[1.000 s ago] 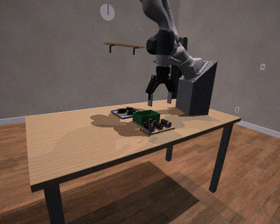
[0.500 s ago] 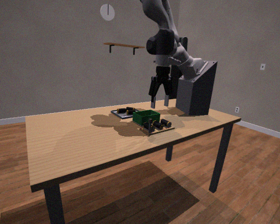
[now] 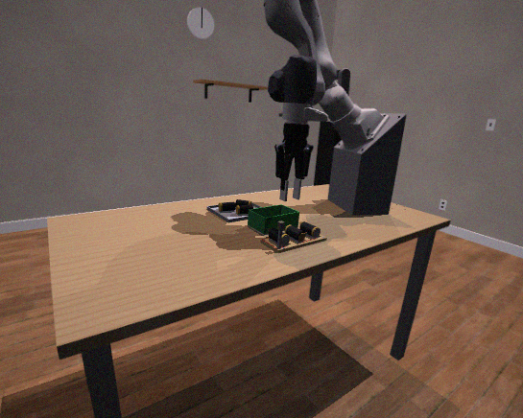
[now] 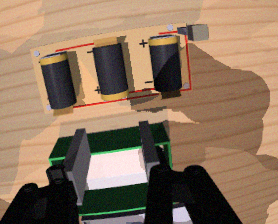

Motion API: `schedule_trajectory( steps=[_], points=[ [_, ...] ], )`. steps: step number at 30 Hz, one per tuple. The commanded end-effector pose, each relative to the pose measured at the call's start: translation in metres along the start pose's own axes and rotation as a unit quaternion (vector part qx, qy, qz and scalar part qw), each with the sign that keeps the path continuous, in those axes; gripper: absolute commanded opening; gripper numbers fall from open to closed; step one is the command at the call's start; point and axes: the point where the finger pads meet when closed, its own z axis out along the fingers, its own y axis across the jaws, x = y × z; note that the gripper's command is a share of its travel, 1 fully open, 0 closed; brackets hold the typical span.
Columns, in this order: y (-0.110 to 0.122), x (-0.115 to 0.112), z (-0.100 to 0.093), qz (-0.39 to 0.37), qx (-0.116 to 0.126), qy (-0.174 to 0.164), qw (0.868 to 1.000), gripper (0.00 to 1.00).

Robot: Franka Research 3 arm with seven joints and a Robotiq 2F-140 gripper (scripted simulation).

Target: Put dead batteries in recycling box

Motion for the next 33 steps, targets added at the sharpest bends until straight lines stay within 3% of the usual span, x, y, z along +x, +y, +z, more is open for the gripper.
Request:
schedule_trajectory(
  steps=[1, 6, 17, 19, 26, 33],
  points=[
    [0.0, -0.007, -0.001, -0.016, -0.001, 0.007, 1.0, 0.29],
    [0.001, -0.035, -0.001, -0.016, -0.001, 0.007, 1.0, 0.29],
    [0.003, -0.131, 0.001, -0.016, -0.001, 0.007, 1.0, 0.29],
    [0.003, -0.131, 0.001, -0.016, -0.001, 0.007, 1.0, 0.29],
    [0.005, -0.189, 0.002, -0.016, -0.001, 0.007, 1.0, 0.29],
    [0.006, -0.231, 0.003, -0.016, -0.001, 0.007, 1.0, 0.29]
  ],
)
